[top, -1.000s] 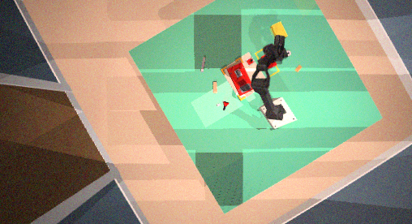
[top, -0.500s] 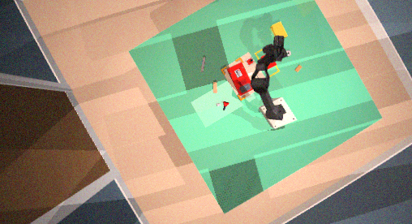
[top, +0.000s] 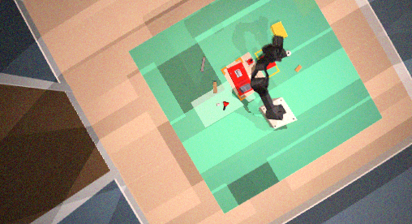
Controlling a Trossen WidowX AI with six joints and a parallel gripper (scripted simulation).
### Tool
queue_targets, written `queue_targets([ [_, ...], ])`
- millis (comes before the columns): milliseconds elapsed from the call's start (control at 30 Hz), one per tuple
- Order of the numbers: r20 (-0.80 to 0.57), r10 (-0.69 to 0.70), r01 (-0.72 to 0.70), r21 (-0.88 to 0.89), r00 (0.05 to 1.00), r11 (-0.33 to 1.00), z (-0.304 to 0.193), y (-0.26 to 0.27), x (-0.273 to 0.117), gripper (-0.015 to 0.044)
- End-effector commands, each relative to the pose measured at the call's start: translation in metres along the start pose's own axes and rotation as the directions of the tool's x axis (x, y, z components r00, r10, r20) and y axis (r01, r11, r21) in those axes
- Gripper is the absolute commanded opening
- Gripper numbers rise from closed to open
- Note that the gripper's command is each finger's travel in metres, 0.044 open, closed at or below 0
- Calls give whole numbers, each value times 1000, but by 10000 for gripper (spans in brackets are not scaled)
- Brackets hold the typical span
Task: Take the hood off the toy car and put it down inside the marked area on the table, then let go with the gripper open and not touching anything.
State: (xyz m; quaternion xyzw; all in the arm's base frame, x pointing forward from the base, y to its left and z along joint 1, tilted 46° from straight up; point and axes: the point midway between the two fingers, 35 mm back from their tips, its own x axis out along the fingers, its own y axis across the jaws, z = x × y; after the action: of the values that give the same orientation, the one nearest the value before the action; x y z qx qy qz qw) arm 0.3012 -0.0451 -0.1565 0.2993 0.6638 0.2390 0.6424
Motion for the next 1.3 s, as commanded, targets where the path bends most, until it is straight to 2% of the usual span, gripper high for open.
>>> queue_targets([
  [0,-3,5,-5,3,1000,1000,-1,2,4,0],
  [233,-3,5,-5,3,1000,1000,-1,2,6,0],
  [800,-1,0,0,0,1000,1000,0,0,1,440],
  [900,-3,0,0,1,1000,1000,2,-1,-20,440],
  [1033,-10,4,-4,1,1000,1000,1,-1,-67,440],
  [1267,-10,5,-4,1,1000,1000,1,-1,-70,440],
])
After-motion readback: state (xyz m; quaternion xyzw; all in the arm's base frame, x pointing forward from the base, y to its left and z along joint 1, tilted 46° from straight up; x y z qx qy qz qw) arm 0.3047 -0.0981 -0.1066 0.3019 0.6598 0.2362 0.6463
